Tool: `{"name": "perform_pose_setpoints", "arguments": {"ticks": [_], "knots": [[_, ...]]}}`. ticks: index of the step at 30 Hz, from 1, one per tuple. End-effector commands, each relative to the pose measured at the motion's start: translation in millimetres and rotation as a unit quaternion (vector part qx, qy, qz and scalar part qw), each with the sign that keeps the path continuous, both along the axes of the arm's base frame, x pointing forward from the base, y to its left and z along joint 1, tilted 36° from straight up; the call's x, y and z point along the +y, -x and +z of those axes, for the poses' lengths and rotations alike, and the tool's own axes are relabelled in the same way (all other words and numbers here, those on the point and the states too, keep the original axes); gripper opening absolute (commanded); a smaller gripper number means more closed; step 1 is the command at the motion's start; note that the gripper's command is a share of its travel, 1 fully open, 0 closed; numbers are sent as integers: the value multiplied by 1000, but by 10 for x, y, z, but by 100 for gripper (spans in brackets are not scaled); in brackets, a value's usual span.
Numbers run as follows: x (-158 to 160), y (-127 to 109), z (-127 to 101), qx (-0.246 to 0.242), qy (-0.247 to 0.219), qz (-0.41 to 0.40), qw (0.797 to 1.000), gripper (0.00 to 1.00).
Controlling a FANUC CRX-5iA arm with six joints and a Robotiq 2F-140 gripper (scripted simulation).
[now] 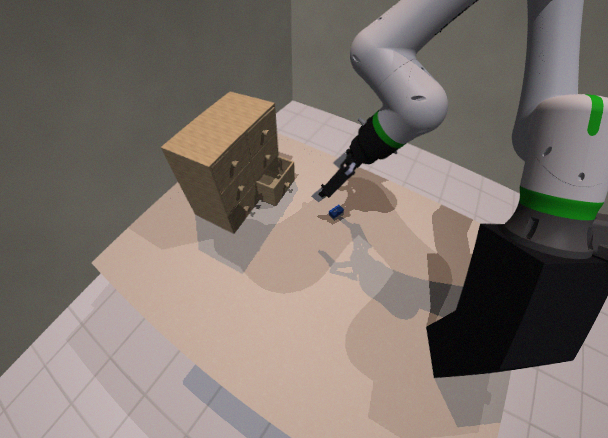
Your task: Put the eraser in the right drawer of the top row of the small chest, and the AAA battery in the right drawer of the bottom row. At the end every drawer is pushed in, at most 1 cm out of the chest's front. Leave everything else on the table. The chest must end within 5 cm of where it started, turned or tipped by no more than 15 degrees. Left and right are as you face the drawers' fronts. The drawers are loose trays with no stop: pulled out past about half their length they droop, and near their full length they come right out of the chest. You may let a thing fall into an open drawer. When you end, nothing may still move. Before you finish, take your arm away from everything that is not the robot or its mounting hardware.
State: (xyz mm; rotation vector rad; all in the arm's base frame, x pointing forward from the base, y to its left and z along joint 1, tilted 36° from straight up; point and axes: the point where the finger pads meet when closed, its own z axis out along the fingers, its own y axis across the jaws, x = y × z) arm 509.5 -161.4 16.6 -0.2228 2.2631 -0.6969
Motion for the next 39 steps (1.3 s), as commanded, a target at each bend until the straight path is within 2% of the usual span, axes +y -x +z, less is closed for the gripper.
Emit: {"name": "perform_pose_setpoints", "arguments": {"ticks": [1, 7, 14, 21, 39], "knots": [[-9, 22, 15, 67, -6, -31, 997, 100], [3, 26, 31, 93, -7, -47, 995, 100], [27, 38, 69, 151, -10, -85, 985, 100], [43, 47, 93, 190, -11, -110, 976, 100], [54, 53, 109, 215, -13, -126, 968, 100]]}}
